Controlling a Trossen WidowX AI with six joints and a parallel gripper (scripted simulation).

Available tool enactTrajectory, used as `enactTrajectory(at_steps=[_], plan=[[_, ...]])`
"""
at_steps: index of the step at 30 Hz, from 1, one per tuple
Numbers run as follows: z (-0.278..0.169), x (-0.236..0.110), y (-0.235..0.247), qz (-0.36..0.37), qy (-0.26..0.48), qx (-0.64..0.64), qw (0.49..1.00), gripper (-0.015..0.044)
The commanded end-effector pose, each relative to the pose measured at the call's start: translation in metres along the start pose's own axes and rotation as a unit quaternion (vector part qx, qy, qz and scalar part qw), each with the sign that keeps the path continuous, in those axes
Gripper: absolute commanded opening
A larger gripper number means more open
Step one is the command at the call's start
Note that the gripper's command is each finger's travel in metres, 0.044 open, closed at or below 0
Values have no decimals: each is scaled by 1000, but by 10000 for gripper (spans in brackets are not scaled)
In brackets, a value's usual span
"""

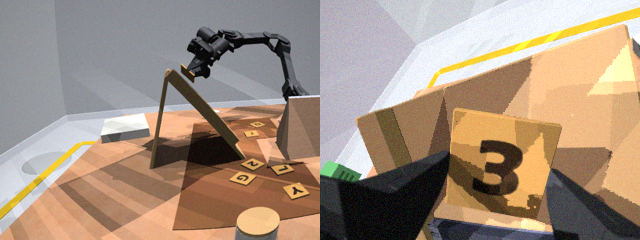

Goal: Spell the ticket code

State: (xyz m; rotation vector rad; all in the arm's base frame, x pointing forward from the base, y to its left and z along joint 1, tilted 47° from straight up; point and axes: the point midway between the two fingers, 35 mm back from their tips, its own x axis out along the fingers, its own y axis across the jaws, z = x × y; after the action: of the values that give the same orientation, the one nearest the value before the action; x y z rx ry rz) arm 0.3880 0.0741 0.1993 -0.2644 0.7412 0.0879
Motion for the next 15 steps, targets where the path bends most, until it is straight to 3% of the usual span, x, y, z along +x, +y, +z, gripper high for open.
enactTrajectory(at_steps=[1, 15], plan=[[0, -6, -18, -19, -9, -30, 999, 0], [-7, -39, -96, -102, -21, -134, 986, 0]])
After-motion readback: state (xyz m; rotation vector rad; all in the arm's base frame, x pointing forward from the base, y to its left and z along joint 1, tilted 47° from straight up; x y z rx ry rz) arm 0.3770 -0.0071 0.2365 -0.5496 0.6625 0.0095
